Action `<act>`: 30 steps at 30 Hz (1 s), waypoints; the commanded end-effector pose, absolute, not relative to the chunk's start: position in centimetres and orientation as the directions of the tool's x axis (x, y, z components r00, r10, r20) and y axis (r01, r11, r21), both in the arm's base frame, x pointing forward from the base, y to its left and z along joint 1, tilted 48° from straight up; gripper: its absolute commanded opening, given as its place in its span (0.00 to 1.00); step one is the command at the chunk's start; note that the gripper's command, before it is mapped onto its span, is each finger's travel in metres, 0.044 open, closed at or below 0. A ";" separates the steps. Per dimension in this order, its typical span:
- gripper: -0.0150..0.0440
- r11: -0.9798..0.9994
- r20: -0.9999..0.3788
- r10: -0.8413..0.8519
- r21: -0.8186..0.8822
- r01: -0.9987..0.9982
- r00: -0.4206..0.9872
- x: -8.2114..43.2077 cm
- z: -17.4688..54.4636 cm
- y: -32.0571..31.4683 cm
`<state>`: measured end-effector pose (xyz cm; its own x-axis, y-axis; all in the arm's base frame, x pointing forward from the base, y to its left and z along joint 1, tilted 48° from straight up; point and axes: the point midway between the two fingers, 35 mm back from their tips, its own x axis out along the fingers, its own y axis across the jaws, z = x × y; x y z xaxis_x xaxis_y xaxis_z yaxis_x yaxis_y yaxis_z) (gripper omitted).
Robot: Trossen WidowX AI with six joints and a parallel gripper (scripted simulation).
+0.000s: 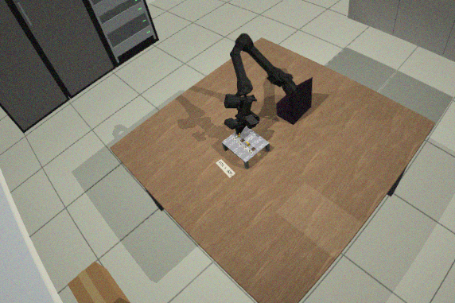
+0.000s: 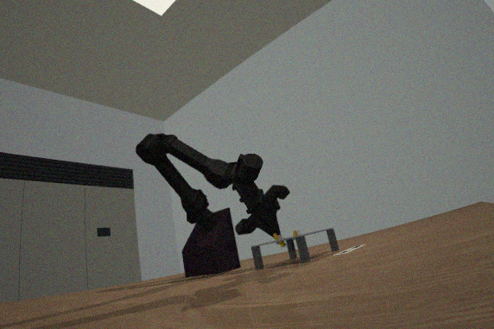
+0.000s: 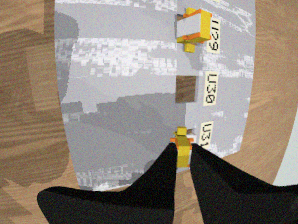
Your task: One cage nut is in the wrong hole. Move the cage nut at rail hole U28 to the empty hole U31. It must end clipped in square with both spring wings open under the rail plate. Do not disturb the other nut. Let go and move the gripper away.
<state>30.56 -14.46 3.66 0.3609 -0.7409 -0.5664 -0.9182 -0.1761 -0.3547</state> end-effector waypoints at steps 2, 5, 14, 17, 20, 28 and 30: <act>0.29 -0.169 -0.566 -0.744 -0.355 -0.920 0.355 30.6 3.7 -14.5; 0.29 -0.167 -0.567 -0.744 -0.354 -0.920 0.353 30.6 3.7 -14.5; 0.29 -0.155 -0.573 -0.747 -0.344 -0.926 0.338 30.7 3.7 -14.5; 0.29 -0.150 -0.575 -0.748 -0.341 -0.928 0.332 30.7 3.7 -14.5; 0.29 -0.147 -0.577 -0.748 -0.338 -0.930 0.328 30.7 3.7 -14.5; 0.29 -0.143 -0.578 -0.749 -0.335 -0.931 0.323 30.7 3.7 -14.5; 0.29 -0.142 -0.579 -0.749 -0.334 -0.932 0.322 30.7 3.7 -14.5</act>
<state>30.73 -14.45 3.70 0.3258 -0.7469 -0.5797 -0.9313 -0.1479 -0.3329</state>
